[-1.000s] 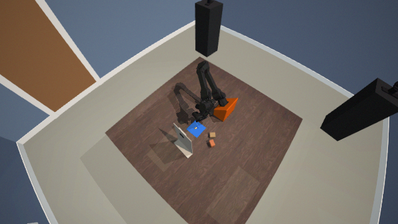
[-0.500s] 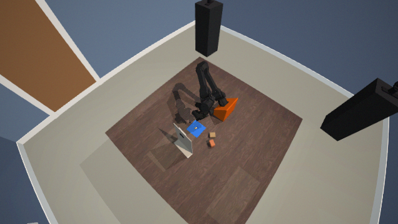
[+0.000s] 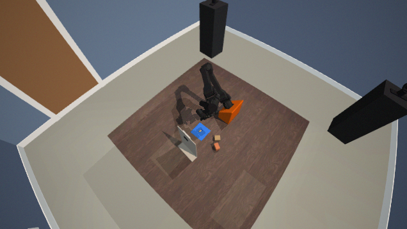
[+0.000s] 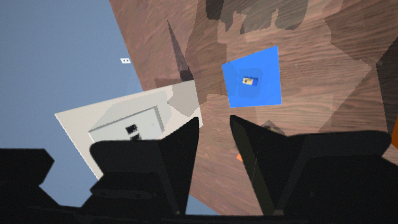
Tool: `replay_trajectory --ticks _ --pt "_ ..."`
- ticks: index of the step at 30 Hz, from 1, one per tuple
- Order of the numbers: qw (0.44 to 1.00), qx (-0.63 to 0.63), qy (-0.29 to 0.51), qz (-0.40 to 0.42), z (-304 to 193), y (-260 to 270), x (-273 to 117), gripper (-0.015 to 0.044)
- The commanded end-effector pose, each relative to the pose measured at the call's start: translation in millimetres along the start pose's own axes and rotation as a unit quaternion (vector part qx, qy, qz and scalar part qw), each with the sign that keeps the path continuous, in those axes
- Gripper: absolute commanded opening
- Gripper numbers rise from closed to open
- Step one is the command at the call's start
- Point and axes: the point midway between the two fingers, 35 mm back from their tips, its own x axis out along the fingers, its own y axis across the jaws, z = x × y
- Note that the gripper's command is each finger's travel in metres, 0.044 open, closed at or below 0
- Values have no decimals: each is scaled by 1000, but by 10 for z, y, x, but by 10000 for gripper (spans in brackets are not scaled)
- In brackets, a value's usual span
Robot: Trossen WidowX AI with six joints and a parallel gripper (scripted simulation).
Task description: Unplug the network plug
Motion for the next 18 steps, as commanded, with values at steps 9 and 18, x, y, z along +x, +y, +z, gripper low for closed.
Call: replay_trajectory --ticks 9,18 --pt "1000 4 -5 9 59 165 -274 156" --pt "1000 4 -5 9 59 165 -274 392"
